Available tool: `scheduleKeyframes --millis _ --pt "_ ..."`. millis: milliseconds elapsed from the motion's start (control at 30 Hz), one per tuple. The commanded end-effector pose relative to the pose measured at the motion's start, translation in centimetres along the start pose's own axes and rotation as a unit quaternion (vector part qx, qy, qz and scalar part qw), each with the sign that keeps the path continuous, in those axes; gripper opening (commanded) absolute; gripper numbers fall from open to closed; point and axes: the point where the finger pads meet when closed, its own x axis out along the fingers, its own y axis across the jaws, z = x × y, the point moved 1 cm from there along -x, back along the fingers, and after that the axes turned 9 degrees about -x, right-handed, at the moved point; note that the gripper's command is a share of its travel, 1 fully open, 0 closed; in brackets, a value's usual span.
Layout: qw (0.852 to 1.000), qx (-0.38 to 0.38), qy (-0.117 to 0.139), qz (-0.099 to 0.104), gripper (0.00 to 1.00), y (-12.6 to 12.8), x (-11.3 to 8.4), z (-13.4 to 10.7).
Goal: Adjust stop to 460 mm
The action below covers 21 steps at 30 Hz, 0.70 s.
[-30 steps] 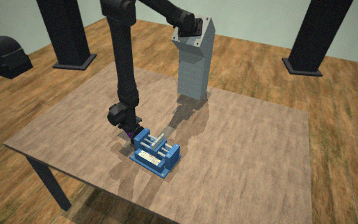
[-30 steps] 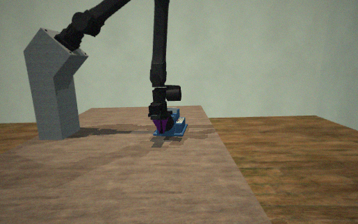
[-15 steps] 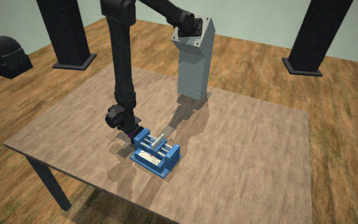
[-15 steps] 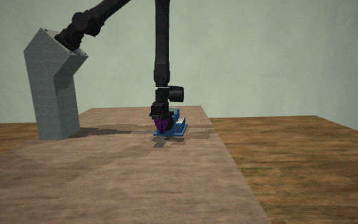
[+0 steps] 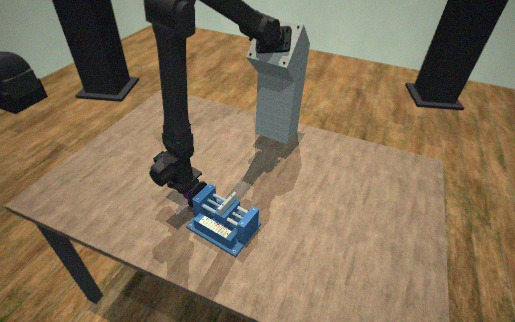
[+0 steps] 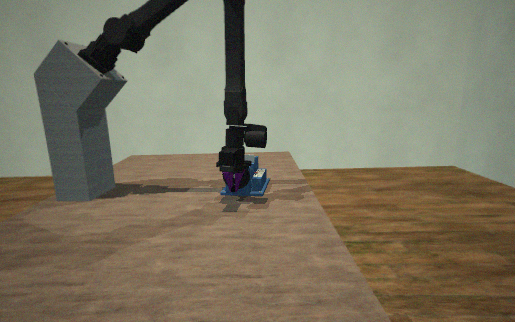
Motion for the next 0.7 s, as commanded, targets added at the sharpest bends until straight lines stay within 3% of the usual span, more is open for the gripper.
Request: scheduleKeyframes --millis 0,300,667 --pt "0.999 -0.004 -0.005 0.037 0.06 4.6 -0.2 0.0" --pt "0.999 -0.004 -0.006 0.043 0.06 5.2 -0.4 0.1" --pt "0.998 -0.005 -0.008 0.056 0.06 7.6 -2.2 0.4"
